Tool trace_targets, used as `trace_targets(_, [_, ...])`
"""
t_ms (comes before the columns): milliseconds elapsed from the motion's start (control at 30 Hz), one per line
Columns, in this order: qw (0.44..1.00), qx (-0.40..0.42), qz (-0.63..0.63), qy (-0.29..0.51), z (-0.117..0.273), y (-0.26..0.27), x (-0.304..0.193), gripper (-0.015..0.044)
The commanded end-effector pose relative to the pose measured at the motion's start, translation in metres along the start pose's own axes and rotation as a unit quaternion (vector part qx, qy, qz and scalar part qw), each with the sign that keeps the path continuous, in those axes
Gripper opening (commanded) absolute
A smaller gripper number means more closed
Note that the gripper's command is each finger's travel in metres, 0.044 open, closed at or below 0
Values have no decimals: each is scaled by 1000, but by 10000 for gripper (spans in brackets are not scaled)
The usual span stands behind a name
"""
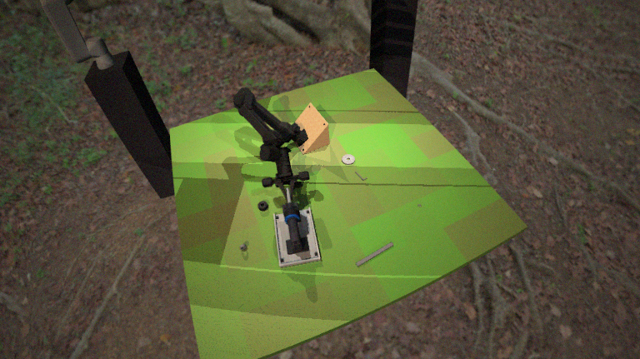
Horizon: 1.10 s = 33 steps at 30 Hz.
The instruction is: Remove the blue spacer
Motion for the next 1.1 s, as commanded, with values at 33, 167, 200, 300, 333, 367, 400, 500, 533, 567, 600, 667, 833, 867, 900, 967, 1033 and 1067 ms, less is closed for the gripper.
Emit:
trace_targets(33, [1000,-1,2,0,1,0,1,0])
trace_targets(167, [1000,-1,2,0,1,0,1,0])
trace_targets(200, [1000,-1,2,0,1,0,1,0])
trace_targets(300, [1000,-1,2,0,1,0,1,0])
trace_targets(333, [1000,-1,2,0,1,0,1,0])
trace_targets(367, [1000,-1,2,0,1,0,1,0])
trace_targets(400, [1000,-1,2,0,2,0,1,0])
trace_targets(500, [1000,-1,2,0,2,0,1,0])
trace_targets(533, [1000,-1,2,0,2,0,1,0])
trace_targets(567, [1000,-1,2,0,2,0,1,0])
trace_targets(600, [1000,-1,2,0,2,0,1,0])
trace_targets(667, [1000,-1,2,0,2,0,1,0])
trace_targets(833, [1000,-1,2,0,2,0,2,0])
trace_targets(867, [1000,-1,2,0,3,0,2,0])
trace_targets(900, [1000,-1,2,0,3,0,2,0])
trace_targets(967, [1000,-1,2,0,3,0,2,0])
trace_targets(1033, [1000,-1,2,0,3,0,2,0])
trace_targets(1067, [1000,-1,2,0,3,0,2,0])
Point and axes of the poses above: the point midway between the two fingers, 35 mm back from their tips, its own z axis back along the fingers, its own y axis across the jaws, x = y × z, the point moved 6 cm from there along z, back along the fingers, and after that the axes turned 11 degrees about -z, right-handed, at the moved point
